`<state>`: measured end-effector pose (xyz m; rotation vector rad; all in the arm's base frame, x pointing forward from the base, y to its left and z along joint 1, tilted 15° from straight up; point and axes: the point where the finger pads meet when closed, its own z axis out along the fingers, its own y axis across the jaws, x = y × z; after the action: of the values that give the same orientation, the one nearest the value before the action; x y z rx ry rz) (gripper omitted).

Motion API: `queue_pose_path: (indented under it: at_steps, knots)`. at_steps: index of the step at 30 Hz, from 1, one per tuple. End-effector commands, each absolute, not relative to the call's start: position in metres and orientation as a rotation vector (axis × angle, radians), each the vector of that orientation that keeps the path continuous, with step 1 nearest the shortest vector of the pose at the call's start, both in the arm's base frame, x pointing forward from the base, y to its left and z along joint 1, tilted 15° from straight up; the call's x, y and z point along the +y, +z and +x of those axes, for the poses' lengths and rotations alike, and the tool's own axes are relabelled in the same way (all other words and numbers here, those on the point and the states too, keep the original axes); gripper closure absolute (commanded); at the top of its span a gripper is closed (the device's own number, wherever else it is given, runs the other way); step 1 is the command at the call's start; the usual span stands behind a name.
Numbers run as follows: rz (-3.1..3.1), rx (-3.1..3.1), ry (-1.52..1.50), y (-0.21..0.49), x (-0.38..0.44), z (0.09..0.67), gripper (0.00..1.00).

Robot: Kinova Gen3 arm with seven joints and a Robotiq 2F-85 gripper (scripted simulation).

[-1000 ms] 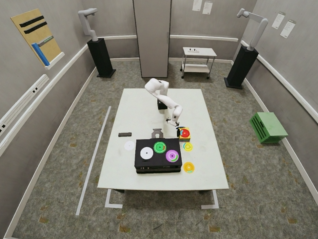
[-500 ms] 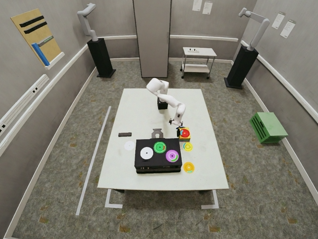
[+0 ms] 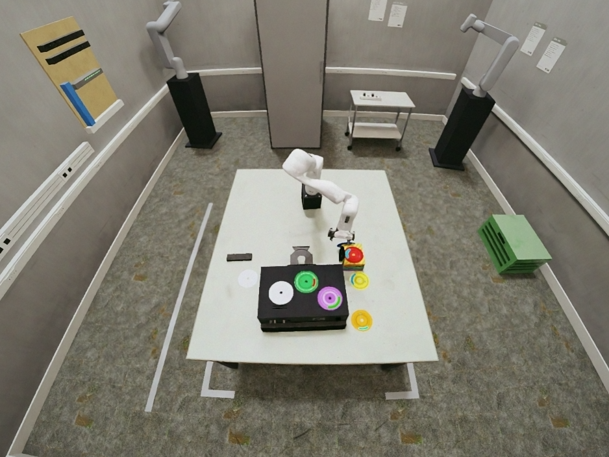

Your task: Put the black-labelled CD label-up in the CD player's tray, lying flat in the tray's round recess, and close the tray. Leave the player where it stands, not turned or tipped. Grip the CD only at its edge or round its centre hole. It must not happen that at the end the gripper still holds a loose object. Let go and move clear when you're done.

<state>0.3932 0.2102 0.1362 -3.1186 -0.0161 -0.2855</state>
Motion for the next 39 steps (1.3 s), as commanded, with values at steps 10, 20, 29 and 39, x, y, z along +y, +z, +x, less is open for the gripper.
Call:
queue_pose_path:
  at_steps: [10, 20, 29, 39]
  knots:
    - [-3.095, -0.129, -0.336, 0.146, 0.230, 0.394, 0.00]
    - [-3.082, -0.187, -0.362, 0.150, 0.238, 0.395, 0.00]
    - [-3.065, -0.253, -0.391, 0.155, 0.248, 0.395, 0.00]
    - [-3.060, -0.273, -0.400, 0.156, 0.252, 0.396, 0.00]
